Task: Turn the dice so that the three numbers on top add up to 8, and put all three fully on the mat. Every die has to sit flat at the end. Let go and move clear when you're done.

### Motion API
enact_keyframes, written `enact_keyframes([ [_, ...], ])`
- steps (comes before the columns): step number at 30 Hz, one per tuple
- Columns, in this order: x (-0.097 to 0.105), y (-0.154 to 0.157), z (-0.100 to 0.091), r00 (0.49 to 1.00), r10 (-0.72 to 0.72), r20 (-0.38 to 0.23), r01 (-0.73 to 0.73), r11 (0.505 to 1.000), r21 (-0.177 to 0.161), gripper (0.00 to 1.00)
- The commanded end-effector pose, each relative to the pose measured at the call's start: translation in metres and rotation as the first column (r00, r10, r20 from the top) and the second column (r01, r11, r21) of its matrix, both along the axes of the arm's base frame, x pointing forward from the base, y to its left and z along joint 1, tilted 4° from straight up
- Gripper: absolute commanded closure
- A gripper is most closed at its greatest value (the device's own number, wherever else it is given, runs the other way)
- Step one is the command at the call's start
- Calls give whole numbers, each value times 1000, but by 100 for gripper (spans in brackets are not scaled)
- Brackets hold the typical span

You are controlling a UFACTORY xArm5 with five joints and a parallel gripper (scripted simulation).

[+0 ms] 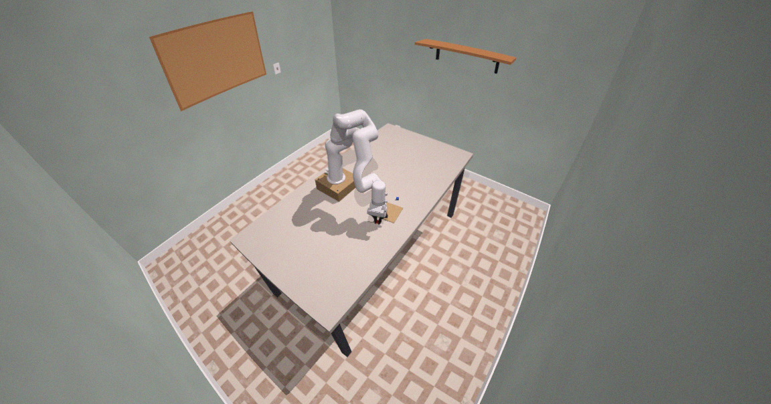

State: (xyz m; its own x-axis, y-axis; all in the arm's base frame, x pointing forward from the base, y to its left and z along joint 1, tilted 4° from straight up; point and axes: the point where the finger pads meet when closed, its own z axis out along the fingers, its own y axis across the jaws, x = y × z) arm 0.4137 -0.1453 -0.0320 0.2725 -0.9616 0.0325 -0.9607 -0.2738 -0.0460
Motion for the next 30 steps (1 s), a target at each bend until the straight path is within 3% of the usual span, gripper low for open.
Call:
enact_keyframes([
  [1, 1, 0, 1, 1000, 0, 3, 0, 1000, -1, 89],
  [13, 1, -1, 7, 1000, 0, 3, 0, 1000, -1, 89],
  [17, -1, -1, 27, 1000, 0, 3, 0, 1000, -1, 89],
  [25, -5, -3, 85, 1000, 0, 2, 0, 1000, -1, 89],
  [30, -6, -3, 97, 1000, 0, 2, 0, 1000, -1, 89],
])
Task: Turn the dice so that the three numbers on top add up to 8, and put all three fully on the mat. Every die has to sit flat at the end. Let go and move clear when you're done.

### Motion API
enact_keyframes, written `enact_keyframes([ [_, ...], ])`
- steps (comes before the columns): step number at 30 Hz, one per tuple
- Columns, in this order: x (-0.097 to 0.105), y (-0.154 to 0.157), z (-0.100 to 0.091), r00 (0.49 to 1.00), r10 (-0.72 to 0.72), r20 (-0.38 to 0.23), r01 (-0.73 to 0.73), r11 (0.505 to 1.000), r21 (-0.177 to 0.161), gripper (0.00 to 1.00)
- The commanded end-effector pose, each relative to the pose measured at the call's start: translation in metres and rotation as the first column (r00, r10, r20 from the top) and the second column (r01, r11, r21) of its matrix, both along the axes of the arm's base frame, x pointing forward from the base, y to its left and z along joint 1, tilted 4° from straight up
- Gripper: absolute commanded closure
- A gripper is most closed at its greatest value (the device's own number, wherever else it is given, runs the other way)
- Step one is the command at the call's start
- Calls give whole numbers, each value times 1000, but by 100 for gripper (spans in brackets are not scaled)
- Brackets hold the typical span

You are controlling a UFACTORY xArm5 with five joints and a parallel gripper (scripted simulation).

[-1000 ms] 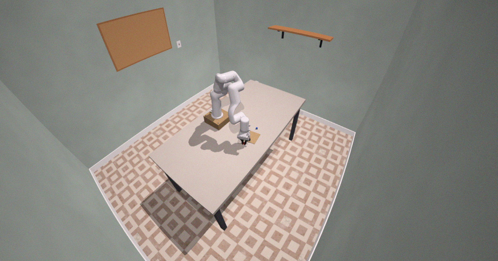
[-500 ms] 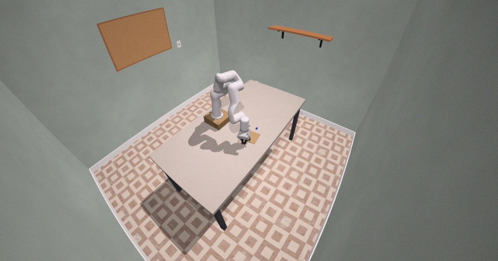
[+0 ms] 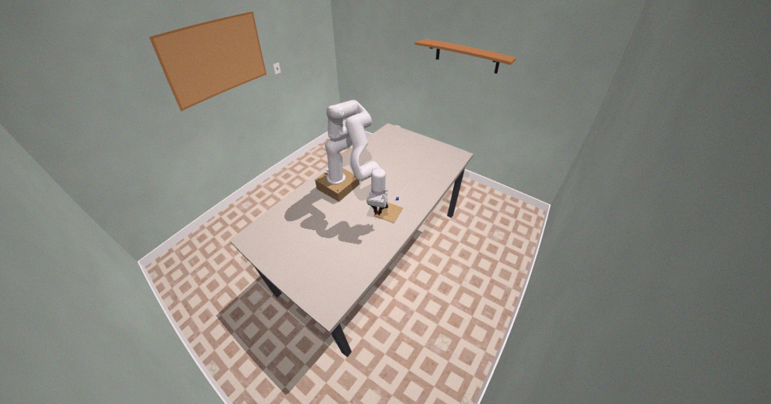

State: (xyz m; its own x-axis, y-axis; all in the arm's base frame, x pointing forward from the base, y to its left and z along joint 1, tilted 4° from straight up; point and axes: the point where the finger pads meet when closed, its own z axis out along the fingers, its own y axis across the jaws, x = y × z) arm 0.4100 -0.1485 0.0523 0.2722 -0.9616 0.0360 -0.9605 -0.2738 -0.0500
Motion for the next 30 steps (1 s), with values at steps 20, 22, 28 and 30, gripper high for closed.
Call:
enact_keyframes([
  [20, -19, 74, 21, 974, -228, 8, 228, 973, 24, 89],
  [22, -19, 74, 21, 974, -228, 8, 228, 973, 24, 89],
  [28, -35, 113, 22, 935, -356, 9, 355, 934, 40, 89],
  [30, -35, 113, 22, 934, -357, 9, 356, 934, 40, 89],
])
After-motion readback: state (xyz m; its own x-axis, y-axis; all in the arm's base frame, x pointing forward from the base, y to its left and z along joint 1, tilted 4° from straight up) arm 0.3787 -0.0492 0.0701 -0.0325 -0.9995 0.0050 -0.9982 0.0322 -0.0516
